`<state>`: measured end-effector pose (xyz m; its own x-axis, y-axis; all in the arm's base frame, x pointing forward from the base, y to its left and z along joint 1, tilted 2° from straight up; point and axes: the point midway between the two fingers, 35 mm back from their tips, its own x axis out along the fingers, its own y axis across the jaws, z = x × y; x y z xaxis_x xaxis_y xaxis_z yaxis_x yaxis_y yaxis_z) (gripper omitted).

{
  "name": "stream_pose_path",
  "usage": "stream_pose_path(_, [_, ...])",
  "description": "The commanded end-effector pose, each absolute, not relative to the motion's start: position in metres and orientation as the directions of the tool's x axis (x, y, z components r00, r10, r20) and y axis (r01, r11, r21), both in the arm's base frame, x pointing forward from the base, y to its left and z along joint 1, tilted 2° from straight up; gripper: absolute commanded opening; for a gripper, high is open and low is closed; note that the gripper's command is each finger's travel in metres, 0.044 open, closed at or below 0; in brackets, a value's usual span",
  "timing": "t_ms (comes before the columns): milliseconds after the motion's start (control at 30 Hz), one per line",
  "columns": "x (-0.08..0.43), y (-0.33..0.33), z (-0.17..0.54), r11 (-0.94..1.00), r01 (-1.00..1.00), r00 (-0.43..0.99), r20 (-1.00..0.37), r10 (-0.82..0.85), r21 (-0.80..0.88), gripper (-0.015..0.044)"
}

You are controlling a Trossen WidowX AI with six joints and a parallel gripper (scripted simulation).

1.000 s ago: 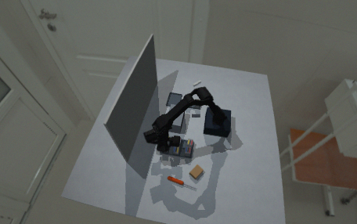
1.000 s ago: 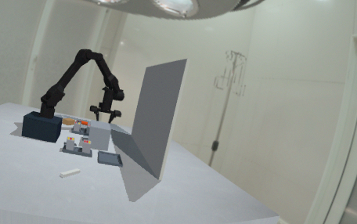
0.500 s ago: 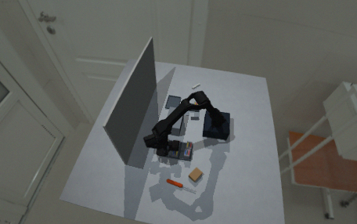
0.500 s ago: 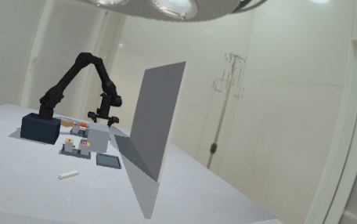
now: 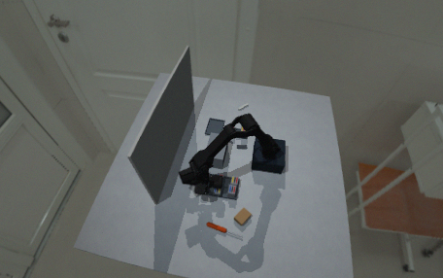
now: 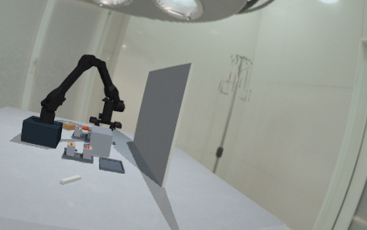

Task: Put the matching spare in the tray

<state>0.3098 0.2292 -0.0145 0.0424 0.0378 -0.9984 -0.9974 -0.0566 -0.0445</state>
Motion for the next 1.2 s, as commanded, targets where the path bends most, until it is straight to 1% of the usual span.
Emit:
stream_pose_path(0, [0.31, 0.229, -0.014, -0.056, -0.997, 0.042, -0.998, 0.038, -0.044, 0.0169])
stream_pose_path(33, [0.31, 0.229, -0.014, -0.056, -0.997, 0.042, -0.998, 0.038, -0.044, 0.0142])
stream_pose_path(233, [0.31, 0.229, -0.014, -0.056, -0.997, 0.042, -0.998, 0.038, -0.044, 0.0103])
stream_pose_path(367, [0.31, 0.229, -0.014, -0.056, -0.997, 0.042, -0.998, 0.038, -0.044, 0.0])
stream_pose_path(633, [0.31, 0.229, -0.013, -0.057, -0.997, 0.042, -0.998, 0.038, -0.044, 0.0])
stream_pose_path(933, [0.308, 0.227, 0.059, -0.061, -0.997, 0.046, -0.998, 0.037, -0.049, 0.0])
stream_pose_path(1167, [0.307, 0.226, 0.065, -0.061, -0.997, 0.047, -0.998, 0.037, -0.049, 0.0])
